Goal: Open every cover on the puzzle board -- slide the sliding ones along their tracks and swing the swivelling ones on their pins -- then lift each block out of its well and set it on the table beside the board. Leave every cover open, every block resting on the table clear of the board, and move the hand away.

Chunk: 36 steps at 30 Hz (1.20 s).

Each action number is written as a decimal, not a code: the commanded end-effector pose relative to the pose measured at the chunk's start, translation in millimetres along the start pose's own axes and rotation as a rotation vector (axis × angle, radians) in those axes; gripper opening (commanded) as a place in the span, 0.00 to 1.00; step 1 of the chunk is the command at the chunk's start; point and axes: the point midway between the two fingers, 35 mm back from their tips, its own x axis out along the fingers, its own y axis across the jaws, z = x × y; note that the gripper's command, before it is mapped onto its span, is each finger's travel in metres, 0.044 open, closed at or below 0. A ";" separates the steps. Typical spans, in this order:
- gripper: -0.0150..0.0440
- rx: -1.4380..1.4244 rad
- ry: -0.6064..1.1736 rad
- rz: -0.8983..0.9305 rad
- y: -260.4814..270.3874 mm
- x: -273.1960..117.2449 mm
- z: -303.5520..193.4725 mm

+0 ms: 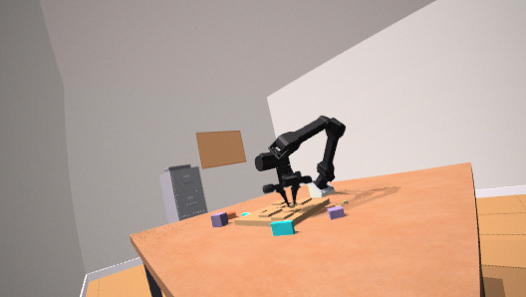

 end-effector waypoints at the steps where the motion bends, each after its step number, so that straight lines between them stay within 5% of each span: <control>1: 0.39 -0.008 -0.002 -0.004 -1.0 -6.1 1.8; 36: 0.39 -0.003 0.005 -0.008 -13.2 -66.7 -11.0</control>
